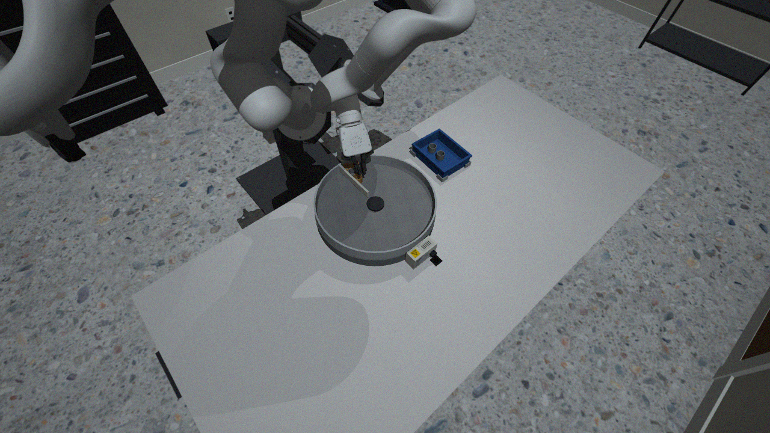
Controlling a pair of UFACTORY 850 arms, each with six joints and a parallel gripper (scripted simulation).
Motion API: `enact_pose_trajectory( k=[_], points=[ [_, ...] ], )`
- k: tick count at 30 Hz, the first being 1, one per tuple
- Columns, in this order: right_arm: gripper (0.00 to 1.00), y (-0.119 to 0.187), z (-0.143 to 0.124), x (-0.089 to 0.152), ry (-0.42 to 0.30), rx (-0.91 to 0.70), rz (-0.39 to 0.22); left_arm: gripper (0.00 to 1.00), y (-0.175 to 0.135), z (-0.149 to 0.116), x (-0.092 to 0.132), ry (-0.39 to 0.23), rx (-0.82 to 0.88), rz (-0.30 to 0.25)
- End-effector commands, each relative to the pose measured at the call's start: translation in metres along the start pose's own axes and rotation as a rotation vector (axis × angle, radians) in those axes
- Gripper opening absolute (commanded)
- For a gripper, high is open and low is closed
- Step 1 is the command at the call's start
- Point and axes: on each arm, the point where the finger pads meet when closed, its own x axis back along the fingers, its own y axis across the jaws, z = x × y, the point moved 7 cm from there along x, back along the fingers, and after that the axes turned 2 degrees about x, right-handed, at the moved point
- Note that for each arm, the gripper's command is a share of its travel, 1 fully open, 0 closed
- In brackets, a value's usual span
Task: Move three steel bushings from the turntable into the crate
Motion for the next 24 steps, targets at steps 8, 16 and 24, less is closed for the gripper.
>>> enact_pose_trajectory(
  k=[8, 16, 24],
  points=[
    [1.0, 0.0001, 0.0003, 0.0008, 0.002, 0.0, 0.0, 0.13, -0.0001, 0.0033, -0.0045, -0.001, 0.001, 0.0],
    [1.0, 0.0001, 0.0003, 0.0008, 0.002, 0.0, 0.0, 0.13, -0.0001, 0.0033, -0.0045, -0.001, 0.001, 0.0],
    [1.0, 0.0001, 0.0003, 0.0008, 0.002, 0.0, 0.0, 0.13, 0.0, 0.0101, -0.0126, -0.001, 0.0, 0.0]
  ],
)
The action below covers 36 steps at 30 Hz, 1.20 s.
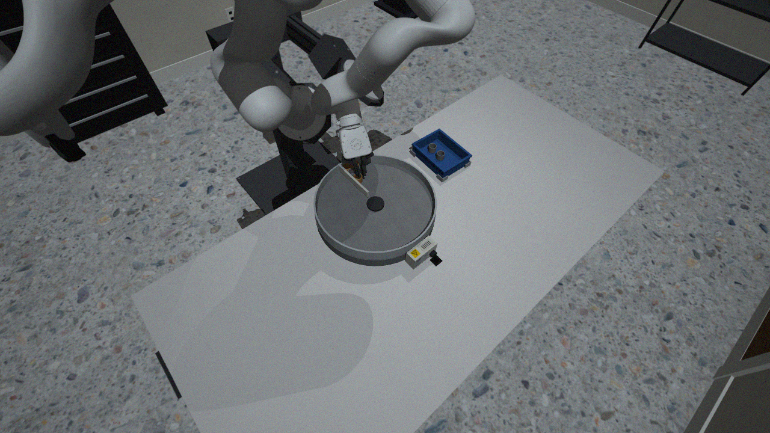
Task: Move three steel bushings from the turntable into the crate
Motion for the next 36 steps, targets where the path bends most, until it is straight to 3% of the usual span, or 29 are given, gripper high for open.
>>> enact_pose_trajectory(
  k=[1, 15, 16, 36],
  points=[
    [1.0, 0.0001, 0.0003, 0.0008, 0.002, 0.0, 0.0, 0.13, -0.0002, 0.0034, -0.0048, -0.002, 0.001, 0.0],
    [1.0, 0.0001, 0.0003, 0.0008, 0.002, 0.0, 0.0, 0.13, -0.0002, 0.0041, -0.0056, -0.002, 0.001, 0.0],
    [1.0, 0.0001, 0.0003, 0.0008, 0.002, 0.0, 0.0, 0.0, -0.0002, 0.0041, -0.0056, -0.002, 0.001, 0.0],
    [1.0, 0.0001, 0.0003, 0.0008, 0.002, 0.0, 0.0, 0.0, -0.0002, 0.0041, -0.0056, -0.002, 0.001, 0.0]
  ],
)
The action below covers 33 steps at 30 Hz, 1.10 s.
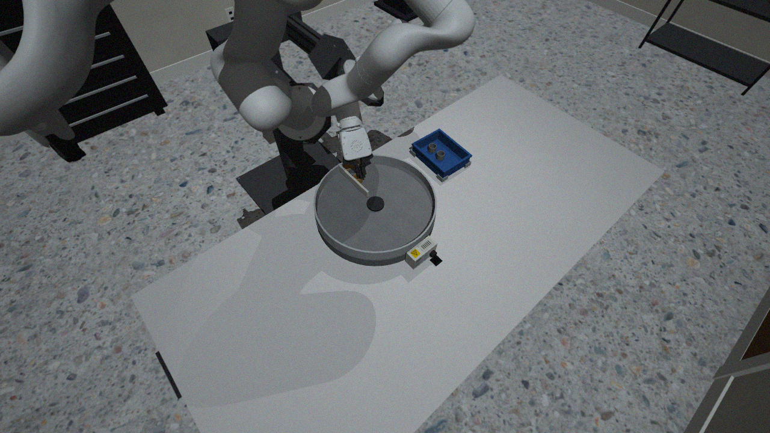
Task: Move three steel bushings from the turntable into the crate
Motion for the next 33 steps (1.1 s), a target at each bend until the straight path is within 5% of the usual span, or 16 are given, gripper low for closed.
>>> enact_pose_trajectory(
  k=[1, 33],
  points=[
    [1.0, 0.0, 0.0, 0.001, 0.002, 0.0, 0.0, 0.0, -0.001, 0.0, 0.0, 0.0, 0.001, 0.002],
    [1.0, 0.0, 0.0, 0.001, 0.002, 0.0, 0.0, 0.0, -0.001, -0.012, 0.013, 0.0, 0.001, 0.002]
  ],
)
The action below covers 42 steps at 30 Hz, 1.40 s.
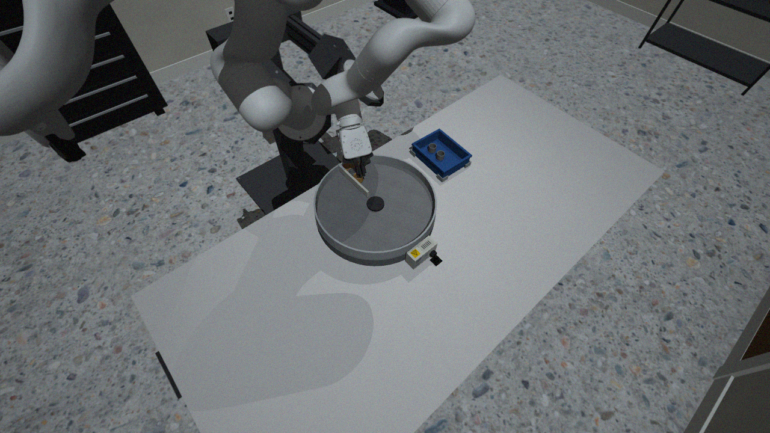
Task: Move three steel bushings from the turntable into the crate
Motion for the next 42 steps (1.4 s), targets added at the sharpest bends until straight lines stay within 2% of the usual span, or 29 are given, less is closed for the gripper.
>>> enact_pose_trajectory(
  k=[1, 13, 30, 34, 38, 40, 42],
  points=[
    [1.0, 0.0, 0.0, 0.001, 0.002, 0.0, 0.0, 0.0, -0.001, -0.011, 0.012, -0.002, 0.001, 0.003],
    [1.0, 0.0, 0.0, 0.001, 0.002, 0.0, 0.0, 0.0, -0.002, -0.035, 0.041, -0.002, 0.001, 0.003],
    [1.0, 0.0, 0.0, 0.001, 0.002, 0.0, 0.0, 0.0, -0.002, -0.037, 0.042, -0.002, 0.001, 0.003],
    [1.0, 0.0, 0.0, 0.001, 0.002, 0.0, 0.0, 0.0, 0.002, -0.051, 0.03, -0.002, 0.001, 0.003],
    [1.0, 0.0, 0.0, 0.001, 0.002, 0.0, 0.0, 0.0, 0.01, -0.082, 0.005, -0.002, 0.001, 0.003],
    [1.0, 0.0, 0.0, 0.001, 0.002, 0.0, 0.0, 0.0, 0.01, -0.082, 0.005, -0.002, 0.001, 0.003],
    [1.0, 0.0, 0.0, 0.001, 0.002, 0.0, 0.0, 0.0, 0.015, -0.101, -0.011, -0.002, 0.001, 0.002]
  ],
)
